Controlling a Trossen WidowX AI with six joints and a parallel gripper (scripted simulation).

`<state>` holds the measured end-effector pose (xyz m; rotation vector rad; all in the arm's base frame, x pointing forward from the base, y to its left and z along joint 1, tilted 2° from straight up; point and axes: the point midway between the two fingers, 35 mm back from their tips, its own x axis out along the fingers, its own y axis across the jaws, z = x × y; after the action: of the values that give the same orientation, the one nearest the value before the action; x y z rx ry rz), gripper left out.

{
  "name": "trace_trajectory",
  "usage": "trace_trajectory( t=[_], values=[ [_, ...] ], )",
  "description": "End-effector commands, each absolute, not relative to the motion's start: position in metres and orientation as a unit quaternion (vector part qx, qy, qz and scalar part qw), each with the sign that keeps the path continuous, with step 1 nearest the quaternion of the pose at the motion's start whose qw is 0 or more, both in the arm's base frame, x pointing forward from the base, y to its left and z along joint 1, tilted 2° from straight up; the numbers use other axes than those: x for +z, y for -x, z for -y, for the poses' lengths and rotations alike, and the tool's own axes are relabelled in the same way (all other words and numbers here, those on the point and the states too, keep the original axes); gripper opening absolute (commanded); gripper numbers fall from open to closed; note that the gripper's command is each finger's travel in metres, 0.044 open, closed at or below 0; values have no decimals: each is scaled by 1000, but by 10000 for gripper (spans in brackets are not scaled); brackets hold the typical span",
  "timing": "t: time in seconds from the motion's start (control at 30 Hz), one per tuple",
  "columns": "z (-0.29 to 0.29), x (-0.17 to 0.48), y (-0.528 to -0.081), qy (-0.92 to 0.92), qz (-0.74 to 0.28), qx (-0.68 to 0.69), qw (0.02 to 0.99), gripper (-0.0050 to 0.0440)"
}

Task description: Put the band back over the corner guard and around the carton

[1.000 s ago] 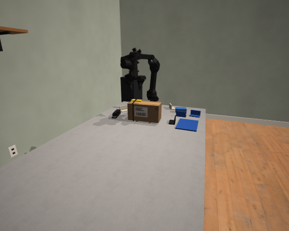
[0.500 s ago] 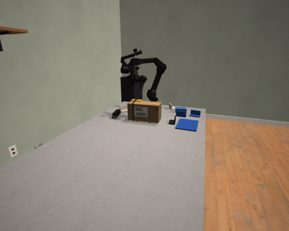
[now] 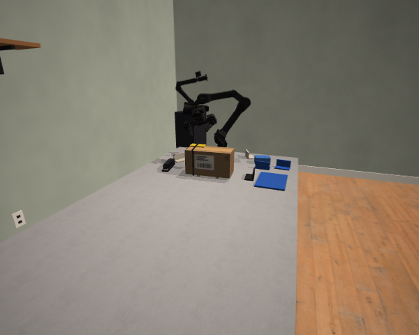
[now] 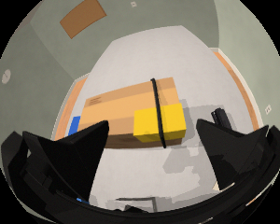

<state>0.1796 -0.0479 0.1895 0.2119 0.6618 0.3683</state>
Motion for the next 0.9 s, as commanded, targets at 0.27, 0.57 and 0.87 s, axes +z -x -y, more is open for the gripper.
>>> trace_trajectory(
  t=[0.27,0.57,0.87],
  values=[
    [54,176,-164,1,-154,132,979,440],
    [55,168,-164,24,-140,125,982,440],
    [51,116,-164,4,-142,128,982,440]
  ],
)
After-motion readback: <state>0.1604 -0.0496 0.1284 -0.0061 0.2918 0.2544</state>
